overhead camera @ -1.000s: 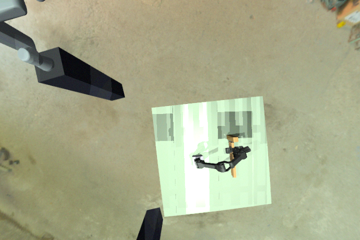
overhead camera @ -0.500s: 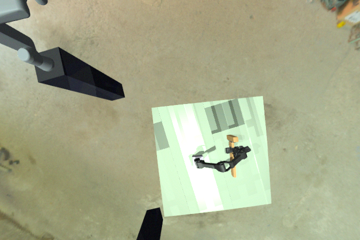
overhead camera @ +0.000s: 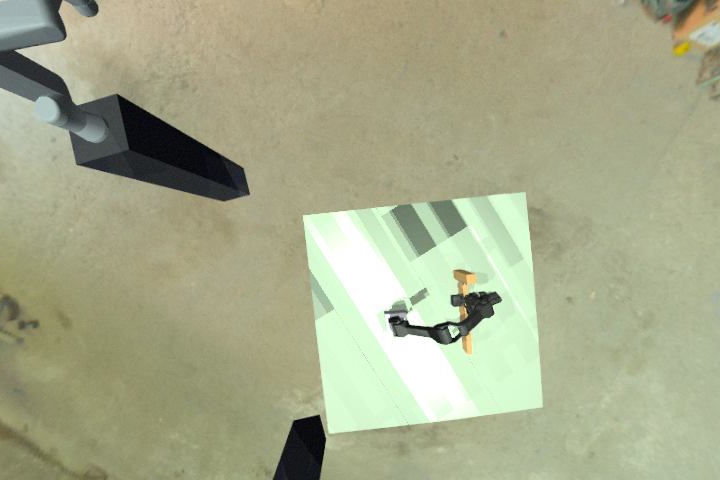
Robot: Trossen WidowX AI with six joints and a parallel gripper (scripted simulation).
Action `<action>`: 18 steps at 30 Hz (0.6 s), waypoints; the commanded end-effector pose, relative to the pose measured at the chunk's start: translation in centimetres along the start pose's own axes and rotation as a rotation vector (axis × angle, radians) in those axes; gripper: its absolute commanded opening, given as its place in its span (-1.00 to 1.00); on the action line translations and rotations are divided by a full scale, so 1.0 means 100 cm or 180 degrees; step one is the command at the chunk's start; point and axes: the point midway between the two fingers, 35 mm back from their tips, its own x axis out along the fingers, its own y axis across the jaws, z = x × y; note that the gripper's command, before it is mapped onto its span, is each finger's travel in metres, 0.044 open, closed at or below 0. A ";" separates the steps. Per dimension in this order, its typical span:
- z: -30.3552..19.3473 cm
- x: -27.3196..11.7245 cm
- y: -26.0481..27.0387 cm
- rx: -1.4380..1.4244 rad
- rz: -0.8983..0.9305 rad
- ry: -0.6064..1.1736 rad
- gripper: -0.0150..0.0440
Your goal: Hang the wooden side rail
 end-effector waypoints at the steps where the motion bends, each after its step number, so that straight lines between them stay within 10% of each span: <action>1: -0.002 -0.002 0.000 0.0006 0.0019 0.0016 -0.49; 18: -0.004 -0.003 0.001 0.0006 0.0020 0.0016 -0.49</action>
